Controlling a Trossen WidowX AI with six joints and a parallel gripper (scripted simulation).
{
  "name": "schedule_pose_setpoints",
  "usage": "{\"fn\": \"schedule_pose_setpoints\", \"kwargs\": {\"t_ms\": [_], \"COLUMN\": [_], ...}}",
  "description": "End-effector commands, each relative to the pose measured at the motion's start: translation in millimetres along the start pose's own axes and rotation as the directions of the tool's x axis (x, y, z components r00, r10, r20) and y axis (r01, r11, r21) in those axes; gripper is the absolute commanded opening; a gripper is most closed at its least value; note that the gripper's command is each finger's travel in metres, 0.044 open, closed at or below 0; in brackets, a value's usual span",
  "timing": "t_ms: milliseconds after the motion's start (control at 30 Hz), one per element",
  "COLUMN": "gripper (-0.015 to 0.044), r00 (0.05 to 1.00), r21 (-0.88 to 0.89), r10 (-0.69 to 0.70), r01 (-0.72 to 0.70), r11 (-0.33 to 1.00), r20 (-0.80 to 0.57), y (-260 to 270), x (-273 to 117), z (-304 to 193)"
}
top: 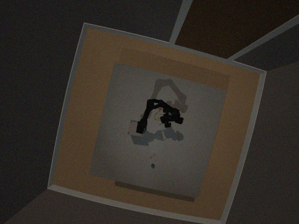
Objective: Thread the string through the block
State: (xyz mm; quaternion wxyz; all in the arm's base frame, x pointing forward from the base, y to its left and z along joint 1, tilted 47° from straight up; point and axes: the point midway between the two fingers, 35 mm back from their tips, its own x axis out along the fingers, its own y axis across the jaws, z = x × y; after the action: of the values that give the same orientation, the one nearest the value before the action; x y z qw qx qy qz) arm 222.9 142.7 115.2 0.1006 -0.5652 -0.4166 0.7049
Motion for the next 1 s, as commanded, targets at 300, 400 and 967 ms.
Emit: {"fn": "schedule_pose_setpoints", "kwargs": {"t_ms": [300,400,967], "gripper": [0.0,0.0,0.0], "r00": [1.0,1.0,0.999], "r21": [-0.006,-0.005,-0.002], "r10": [0.0,0.001,0.004], "r01": [0.0,-0.001,-0.004], "r11": [1.0,1.0,1.0], "r20": [-0.013,-0.019,-0.052], "y": [2.5,3.0,6.1], "x": [-2.4,-3.6,-10.5], "z": [-8.8,-12.4,-32.6]}}
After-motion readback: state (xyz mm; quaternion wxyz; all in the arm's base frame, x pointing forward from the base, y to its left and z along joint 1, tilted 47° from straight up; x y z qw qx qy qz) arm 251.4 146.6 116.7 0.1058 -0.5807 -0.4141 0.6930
